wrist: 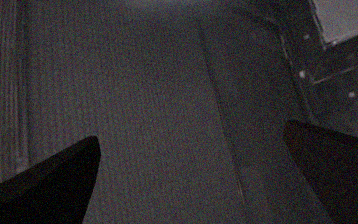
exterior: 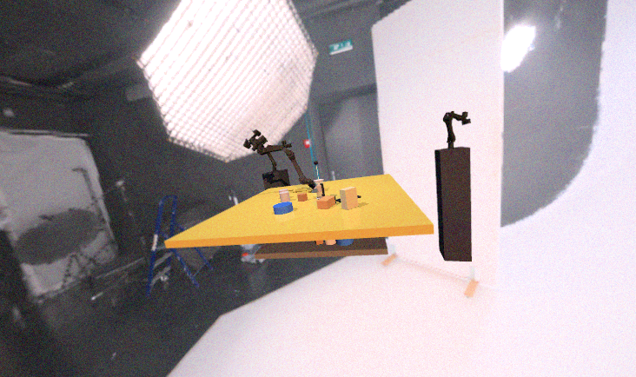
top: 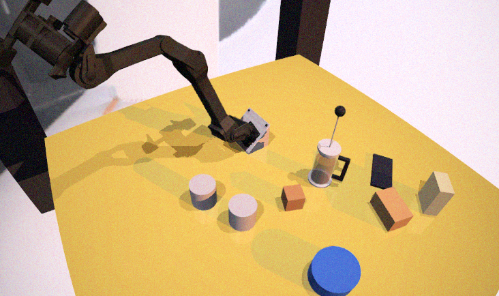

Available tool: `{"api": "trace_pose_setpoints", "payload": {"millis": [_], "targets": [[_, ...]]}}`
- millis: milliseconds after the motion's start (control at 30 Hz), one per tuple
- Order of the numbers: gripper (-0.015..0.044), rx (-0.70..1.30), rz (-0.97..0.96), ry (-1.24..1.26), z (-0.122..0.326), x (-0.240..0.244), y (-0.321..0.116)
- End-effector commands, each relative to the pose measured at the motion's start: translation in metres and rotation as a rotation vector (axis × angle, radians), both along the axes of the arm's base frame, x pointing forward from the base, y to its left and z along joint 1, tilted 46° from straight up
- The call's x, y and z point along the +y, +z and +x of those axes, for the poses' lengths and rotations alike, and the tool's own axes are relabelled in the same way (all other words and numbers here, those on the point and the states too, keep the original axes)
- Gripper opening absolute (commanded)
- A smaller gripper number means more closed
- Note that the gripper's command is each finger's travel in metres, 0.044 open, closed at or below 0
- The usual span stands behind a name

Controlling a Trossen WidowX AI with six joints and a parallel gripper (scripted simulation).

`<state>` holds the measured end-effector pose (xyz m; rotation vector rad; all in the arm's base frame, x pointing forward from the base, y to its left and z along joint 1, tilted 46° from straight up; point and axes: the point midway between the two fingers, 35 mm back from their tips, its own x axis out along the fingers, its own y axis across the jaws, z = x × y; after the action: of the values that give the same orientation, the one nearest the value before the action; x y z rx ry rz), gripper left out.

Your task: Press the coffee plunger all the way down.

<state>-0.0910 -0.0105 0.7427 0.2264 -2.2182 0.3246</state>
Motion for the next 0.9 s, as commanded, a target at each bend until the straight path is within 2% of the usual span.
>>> {"api": "trace_pose_setpoints", "payload": {"millis": [0, 167, 367, 633, 867], "targets": [[0.044, 0.086, 0.163, 0.077, 0.032, -0.058, 0.0], [0.044, 0.215, 0.361, 0.198, 0.083, -0.114, -0.008], [0.044, 0.383, 0.518, 0.302, 0.148, -0.147, -0.025], [0.044, 0.67, 0.65, 0.436, 0.245, -0.156, -0.055], [0.044, 0.88, 0.704, 0.523, 0.311, -0.142, -0.084]]}}
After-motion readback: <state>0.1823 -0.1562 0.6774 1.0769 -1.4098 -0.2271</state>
